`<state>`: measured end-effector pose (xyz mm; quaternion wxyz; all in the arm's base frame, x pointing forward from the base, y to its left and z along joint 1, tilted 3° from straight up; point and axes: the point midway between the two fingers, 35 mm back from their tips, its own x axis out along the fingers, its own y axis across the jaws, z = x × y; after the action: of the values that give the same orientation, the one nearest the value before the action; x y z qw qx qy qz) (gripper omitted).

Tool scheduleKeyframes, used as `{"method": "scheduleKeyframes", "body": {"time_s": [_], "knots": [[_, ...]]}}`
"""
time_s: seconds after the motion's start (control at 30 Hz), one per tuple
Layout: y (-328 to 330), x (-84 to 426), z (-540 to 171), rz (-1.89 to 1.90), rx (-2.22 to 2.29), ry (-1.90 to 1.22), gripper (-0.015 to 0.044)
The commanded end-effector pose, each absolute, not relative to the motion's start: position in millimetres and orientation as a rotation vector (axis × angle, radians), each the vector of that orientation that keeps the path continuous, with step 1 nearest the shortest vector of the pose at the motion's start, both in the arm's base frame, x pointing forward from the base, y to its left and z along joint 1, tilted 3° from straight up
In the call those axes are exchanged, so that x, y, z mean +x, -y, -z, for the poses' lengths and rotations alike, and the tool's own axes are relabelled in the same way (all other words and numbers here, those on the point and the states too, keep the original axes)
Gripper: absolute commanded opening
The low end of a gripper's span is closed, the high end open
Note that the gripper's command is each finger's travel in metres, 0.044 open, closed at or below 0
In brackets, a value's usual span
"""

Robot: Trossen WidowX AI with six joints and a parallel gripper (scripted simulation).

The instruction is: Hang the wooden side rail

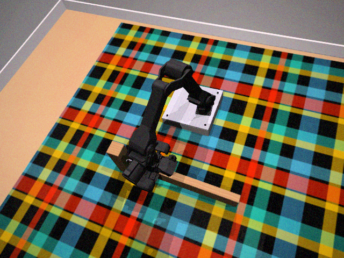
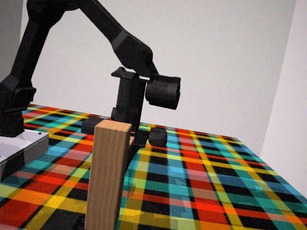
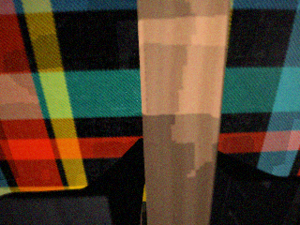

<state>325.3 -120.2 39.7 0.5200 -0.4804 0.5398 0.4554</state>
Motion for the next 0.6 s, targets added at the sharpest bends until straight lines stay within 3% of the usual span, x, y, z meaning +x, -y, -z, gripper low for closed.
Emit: {"method": "scheduleKeyframes", "body": {"time_s": [0.0, 0.57], "knots": [[122.6, 327.4, -43.2, -1.088, -1.162, -1.291, 0.0000], [124.6, 327.7, -42.2, -1.088, -1.162, -1.291, 0.0000]]}}
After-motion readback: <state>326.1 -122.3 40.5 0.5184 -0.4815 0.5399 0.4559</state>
